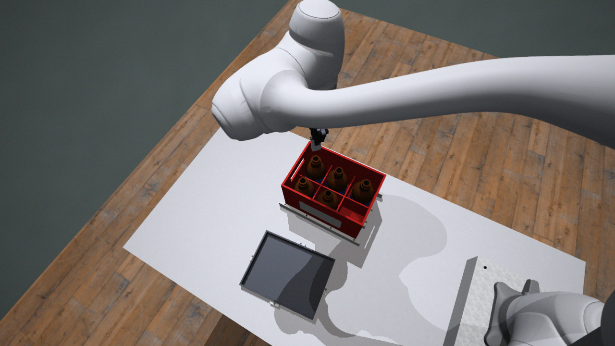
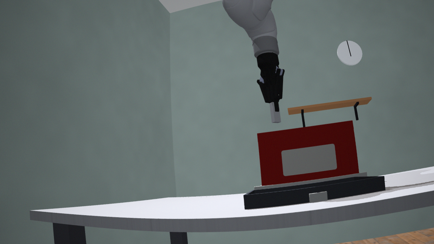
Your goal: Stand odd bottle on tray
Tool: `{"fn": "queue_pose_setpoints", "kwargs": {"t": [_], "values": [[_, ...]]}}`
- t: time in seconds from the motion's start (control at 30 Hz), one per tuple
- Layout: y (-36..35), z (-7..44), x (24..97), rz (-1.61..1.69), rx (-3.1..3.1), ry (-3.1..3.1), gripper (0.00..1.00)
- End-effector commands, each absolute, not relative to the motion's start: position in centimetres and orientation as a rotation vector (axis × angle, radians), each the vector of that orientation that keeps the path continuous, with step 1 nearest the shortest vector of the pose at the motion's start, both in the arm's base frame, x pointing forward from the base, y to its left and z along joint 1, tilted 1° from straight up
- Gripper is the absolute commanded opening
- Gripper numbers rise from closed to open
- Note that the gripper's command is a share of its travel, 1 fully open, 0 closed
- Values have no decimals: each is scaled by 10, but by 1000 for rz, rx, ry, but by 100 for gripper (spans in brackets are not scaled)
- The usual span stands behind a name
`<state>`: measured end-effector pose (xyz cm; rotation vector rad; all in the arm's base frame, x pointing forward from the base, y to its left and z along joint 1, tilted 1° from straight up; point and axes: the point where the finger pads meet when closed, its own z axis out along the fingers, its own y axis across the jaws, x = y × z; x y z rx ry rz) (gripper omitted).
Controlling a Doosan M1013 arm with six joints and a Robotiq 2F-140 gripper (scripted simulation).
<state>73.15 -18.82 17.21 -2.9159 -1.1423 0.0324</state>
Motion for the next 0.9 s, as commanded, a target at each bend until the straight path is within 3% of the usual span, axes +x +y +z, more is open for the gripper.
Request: {"fn": "queue_pose_setpoints", "kwargs": {"t": [0.0, 0.3, 0.47, 0.73, 0.77, 0.87], "values": [[-188, 172, 732, 32, -2916, -1142, 0], [-187, 172, 732, 32, -2916, -1142, 0], [-128, 172, 734, 32, -2916, -1142, 0], [-99, 172, 733, 32, -2916, -1142, 0], [-99, 172, 733, 32, -2916, -1142, 38], [-99, 172, 733, 32, -2916, -1142, 38]]}}
